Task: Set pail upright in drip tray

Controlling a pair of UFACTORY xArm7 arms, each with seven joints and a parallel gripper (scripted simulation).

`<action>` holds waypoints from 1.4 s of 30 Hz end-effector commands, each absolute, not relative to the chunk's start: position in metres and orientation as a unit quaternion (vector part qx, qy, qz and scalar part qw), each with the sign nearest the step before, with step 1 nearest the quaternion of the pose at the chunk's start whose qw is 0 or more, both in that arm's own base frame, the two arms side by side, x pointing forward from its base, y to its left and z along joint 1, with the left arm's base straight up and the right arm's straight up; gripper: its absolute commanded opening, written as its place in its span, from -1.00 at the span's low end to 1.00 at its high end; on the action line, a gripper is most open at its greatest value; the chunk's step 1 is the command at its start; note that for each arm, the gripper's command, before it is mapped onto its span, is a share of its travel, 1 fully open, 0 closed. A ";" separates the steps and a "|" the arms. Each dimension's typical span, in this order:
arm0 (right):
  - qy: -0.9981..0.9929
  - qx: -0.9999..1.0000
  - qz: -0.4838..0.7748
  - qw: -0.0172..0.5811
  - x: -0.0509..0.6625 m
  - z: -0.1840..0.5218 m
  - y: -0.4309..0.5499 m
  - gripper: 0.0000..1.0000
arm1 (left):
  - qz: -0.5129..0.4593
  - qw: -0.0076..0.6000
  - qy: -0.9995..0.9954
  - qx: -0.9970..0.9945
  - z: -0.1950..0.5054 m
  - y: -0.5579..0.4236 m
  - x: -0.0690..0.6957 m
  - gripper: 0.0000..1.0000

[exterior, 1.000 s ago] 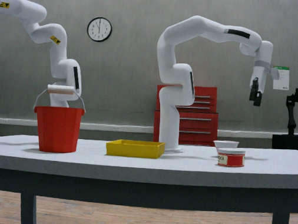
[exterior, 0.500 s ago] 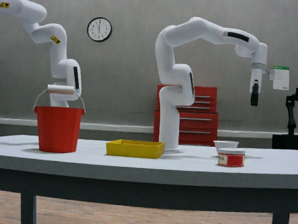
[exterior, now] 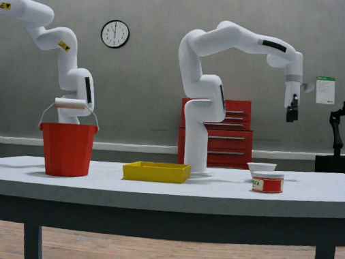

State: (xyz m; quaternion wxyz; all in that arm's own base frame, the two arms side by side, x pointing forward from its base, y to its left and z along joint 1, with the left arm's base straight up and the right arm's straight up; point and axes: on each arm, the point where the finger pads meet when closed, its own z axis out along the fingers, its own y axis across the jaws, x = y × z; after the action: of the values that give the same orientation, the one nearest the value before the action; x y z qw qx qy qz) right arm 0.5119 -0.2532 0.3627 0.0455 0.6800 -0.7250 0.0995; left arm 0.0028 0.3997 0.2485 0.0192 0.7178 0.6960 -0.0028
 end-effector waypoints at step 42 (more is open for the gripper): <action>-0.649 0.759 0.053 -0.007 0.455 0.376 -0.059 1.00 | 0.000 0.001 0.723 0.691 0.250 0.400 -0.018 1.00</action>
State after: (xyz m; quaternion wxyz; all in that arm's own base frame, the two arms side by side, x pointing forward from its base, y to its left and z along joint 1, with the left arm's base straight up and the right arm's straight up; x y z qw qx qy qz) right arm 0.4694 -0.0899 0.3744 0.0007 0.7474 -0.6618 0.0577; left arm -0.0182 0.3989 0.2490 0.0022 0.6911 0.7227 -0.0010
